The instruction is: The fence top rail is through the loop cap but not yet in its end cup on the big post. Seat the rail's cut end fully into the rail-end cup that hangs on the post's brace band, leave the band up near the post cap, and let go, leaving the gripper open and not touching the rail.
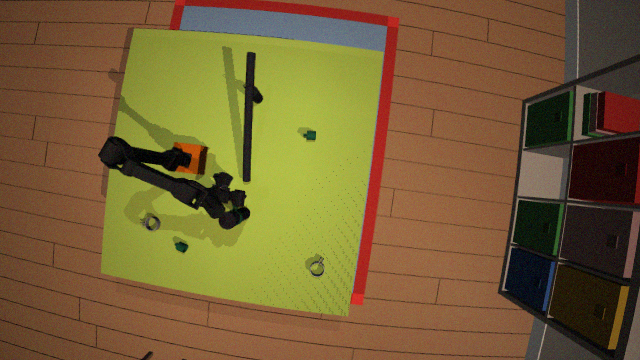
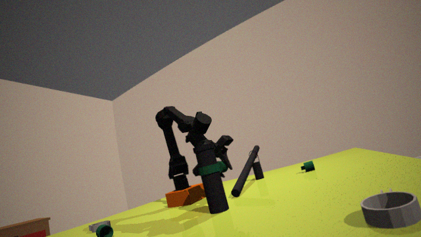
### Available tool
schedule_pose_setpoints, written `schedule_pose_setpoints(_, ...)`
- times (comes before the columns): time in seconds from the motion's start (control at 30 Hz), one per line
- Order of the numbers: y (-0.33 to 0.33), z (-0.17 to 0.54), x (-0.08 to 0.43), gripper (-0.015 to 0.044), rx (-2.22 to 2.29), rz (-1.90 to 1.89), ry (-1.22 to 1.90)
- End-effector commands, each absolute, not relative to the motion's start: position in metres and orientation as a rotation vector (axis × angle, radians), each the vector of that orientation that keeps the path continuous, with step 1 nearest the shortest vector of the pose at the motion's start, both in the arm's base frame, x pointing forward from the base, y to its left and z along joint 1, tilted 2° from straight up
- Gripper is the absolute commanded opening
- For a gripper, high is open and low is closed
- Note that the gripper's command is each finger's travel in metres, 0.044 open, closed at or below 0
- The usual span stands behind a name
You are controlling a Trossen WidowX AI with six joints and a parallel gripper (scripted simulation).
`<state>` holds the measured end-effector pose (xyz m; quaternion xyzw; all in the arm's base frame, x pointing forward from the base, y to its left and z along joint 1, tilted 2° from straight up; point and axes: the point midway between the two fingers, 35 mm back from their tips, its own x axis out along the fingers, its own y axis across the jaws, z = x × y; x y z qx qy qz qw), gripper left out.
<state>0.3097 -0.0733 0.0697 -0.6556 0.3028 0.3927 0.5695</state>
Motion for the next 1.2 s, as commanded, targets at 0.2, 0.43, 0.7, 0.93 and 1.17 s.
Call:
schedule_pose_setpoints(0.2,-0.075,0.07,0.307,0.0,-1.547,0.938,0.698)
schedule_pose_setpoints(0.43,-0.074,0.069,0.308,0.0,-1.545,0.937,0.696)
schedule_pose_setpoints(0.7,-0.074,0.069,0.308,0.0053,-1.545,0.937,0.696)
schedule_pose_setpoints(0.93,-0.074,0.069,0.308,0.0236,-1.545,0.937,0.696)
schedule_pose_setpoints(1.17,-0.059,0.083,0.307,0.042,-1.541,0.933,0.702)
